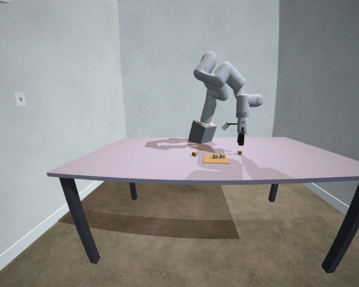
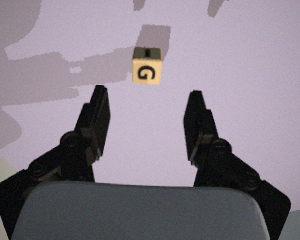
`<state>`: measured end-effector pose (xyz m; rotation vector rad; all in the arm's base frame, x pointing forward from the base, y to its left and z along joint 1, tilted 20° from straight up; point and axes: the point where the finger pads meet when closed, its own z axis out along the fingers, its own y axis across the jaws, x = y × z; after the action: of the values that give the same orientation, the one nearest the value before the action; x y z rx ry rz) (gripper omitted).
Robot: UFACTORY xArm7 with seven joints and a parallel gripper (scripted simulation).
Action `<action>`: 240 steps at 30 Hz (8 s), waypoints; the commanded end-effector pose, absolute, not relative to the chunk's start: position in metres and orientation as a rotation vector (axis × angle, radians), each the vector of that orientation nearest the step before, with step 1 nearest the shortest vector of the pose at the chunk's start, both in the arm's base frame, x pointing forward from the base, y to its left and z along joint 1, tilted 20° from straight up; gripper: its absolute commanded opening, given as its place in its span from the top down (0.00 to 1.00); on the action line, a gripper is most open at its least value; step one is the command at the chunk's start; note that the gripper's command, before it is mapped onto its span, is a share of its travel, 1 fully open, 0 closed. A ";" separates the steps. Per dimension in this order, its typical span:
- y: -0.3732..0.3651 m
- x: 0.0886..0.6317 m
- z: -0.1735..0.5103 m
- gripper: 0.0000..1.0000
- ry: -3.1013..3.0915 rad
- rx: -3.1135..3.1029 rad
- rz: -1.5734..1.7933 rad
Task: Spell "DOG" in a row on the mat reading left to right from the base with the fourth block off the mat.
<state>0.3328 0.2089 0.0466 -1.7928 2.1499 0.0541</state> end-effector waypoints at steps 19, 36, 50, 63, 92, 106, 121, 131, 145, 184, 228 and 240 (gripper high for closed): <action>0.215 0.341 0.024 0.37 2.148 -1.791 0.052; 0.217 0.342 0.018 0.37 2.148 -1.791 0.052; 0.217 0.342 0.018 0.37 2.148 -1.791 0.052; 0.217 0.342 0.018 0.37 2.148 -1.791 0.052; 0.218 0.343 0.018 0.37 2.148 -1.791 0.052; 0.218 0.343 0.018 0.37 2.148 -1.791 0.052; 0.218 0.343 0.018 0.37 2.148 -1.791 0.052; 0.219 0.344 0.013 0.37 2.148 -1.791 0.052; 0.224 0.349 -0.005 0.37 2.148 -1.791 0.052; 0.225 0.350 -0.010 0.37 2.148 -1.791 0.052; 0.225 0.350 -0.010 0.79 2.148 -1.791 0.052; 0.225 0.350 -0.010 0.79 2.148 -1.791 0.052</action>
<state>0.3495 0.2244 -0.0109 -1.7921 2.1498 0.0535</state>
